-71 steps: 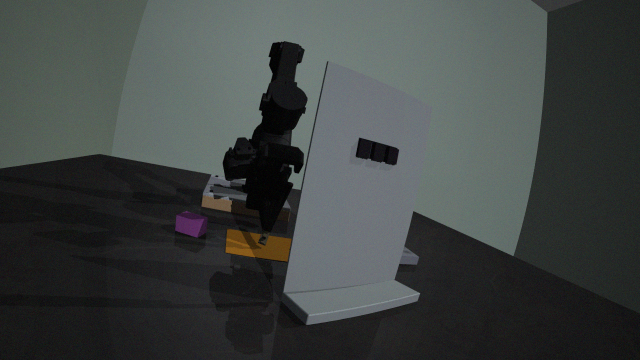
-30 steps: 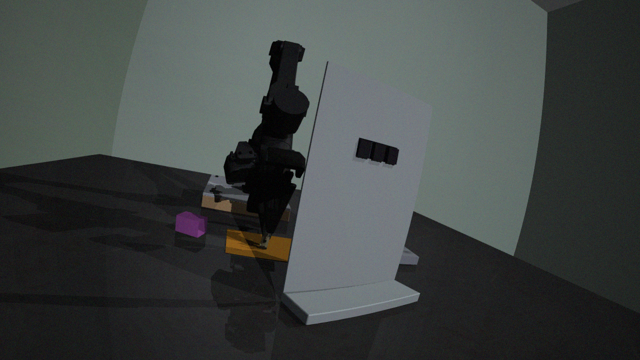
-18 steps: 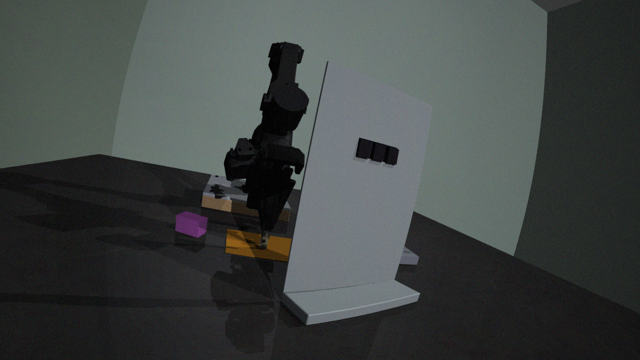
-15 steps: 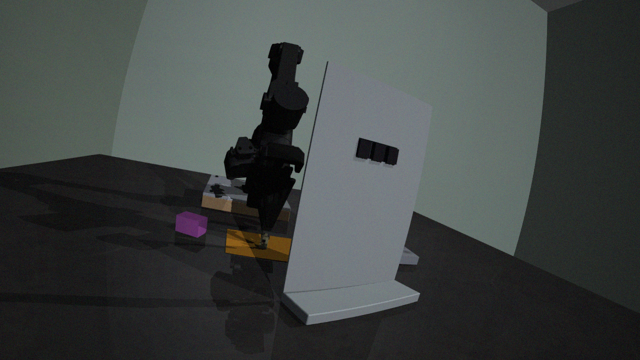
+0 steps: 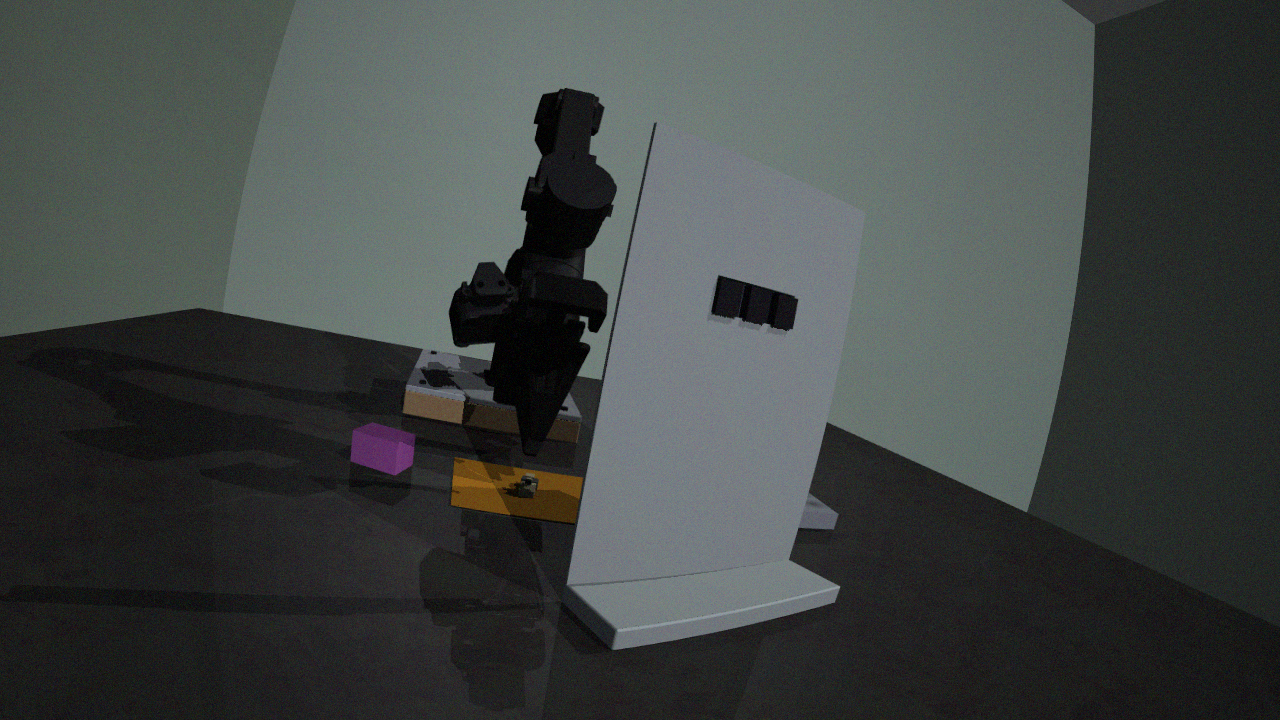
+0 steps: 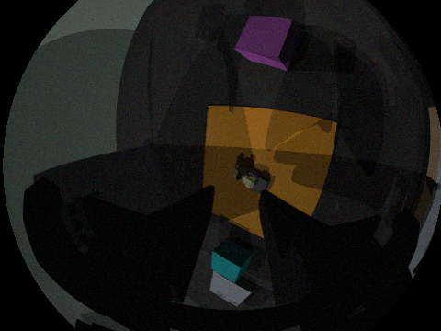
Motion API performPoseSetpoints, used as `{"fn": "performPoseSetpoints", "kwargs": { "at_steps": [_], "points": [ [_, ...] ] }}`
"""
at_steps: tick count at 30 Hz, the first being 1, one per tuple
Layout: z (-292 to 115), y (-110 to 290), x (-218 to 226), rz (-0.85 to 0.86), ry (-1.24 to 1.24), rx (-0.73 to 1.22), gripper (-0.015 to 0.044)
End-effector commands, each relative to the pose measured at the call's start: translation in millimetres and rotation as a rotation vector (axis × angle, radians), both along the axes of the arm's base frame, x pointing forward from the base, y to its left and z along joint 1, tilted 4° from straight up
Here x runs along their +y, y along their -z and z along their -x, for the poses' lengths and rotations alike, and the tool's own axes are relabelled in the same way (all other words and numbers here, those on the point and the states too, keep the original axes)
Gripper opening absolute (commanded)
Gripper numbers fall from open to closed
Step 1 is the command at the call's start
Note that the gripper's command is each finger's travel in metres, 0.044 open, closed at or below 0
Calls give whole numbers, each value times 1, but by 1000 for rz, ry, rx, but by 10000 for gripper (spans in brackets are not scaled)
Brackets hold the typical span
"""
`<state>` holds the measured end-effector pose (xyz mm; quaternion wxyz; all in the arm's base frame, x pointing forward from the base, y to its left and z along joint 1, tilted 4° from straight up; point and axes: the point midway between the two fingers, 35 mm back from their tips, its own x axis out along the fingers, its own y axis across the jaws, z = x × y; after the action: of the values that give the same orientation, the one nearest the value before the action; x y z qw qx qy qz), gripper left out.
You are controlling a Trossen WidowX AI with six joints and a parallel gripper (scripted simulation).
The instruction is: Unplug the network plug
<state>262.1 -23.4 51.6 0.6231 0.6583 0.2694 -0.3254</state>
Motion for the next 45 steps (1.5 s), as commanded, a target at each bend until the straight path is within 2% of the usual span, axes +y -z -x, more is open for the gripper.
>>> {"fn": "performPoseSetpoints", "kwargs": {
  "at_steps": [1, 45],
  "points": [
    [2, -4, 0, 0, -5, -6, 156],
    [8, -64, -1, 1, -4, -5, 156]
  ]
}}
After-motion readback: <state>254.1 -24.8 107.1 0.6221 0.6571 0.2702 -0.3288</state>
